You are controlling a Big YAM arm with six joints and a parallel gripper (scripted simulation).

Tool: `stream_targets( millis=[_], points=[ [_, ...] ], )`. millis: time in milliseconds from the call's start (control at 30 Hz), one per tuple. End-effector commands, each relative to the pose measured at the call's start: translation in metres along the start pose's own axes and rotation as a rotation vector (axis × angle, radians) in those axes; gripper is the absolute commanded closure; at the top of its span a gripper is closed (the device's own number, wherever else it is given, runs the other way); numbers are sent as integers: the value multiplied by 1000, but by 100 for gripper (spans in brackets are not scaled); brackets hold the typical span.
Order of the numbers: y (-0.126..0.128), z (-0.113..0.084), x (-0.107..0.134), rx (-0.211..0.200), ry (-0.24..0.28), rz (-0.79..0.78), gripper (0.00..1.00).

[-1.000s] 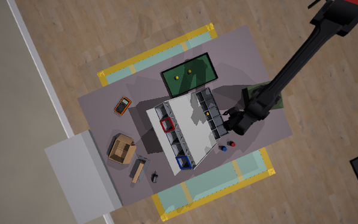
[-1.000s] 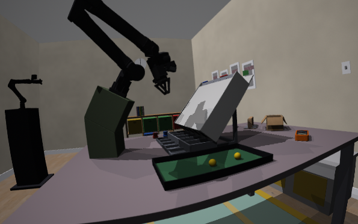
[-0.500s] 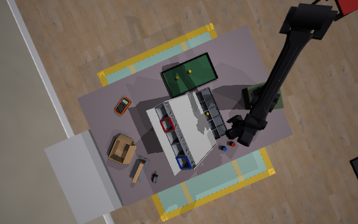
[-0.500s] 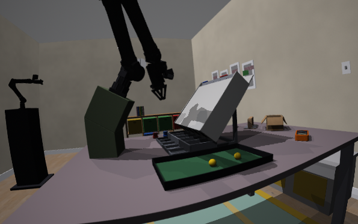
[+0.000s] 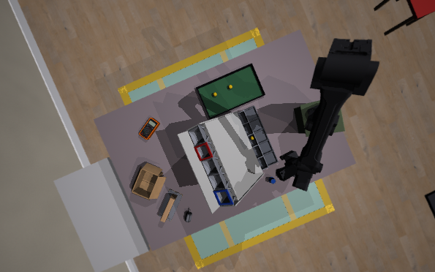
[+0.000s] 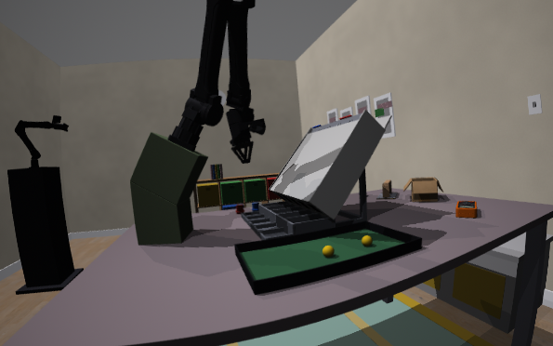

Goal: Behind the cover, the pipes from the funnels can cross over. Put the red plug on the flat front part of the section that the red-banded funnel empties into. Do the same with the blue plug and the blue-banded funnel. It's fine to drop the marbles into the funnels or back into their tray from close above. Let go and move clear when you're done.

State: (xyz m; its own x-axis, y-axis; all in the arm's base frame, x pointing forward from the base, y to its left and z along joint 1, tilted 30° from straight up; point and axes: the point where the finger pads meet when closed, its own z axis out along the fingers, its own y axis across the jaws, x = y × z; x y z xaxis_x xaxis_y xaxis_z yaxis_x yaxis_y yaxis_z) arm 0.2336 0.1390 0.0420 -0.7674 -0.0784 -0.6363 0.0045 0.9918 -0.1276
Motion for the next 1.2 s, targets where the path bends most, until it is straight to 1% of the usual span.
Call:
stream_targets(
  millis=[0, 33, 67, 500, 567, 600, 667, 833, 933, 1000, 1133, 1167],
  points=[
    [23, 3, -17, -28, -22, 62, 37],
    [22, 8, -18, -12, -14, 78, 37],
    [32, 8, -14, -28, -7, 61, 37],
    [94, 40, 6, -26, 92, 54, 37],
    [94, 40, 6, -26, 92, 54, 37],
    [92, 46, 4, -12, 100, 72, 37],
    [106, 46, 10, -26, 111, 53, 37],
    [123, 55, 16, -25, 138, 52, 37],
    [129, 61, 16, -19, 152, 60, 37],
    [136, 62, 19, -25, 158, 51, 37],
    [140, 64, 20, -25, 164, 51, 37],
    [135, 69, 16, -9, 168, 70, 37]
  ],
)
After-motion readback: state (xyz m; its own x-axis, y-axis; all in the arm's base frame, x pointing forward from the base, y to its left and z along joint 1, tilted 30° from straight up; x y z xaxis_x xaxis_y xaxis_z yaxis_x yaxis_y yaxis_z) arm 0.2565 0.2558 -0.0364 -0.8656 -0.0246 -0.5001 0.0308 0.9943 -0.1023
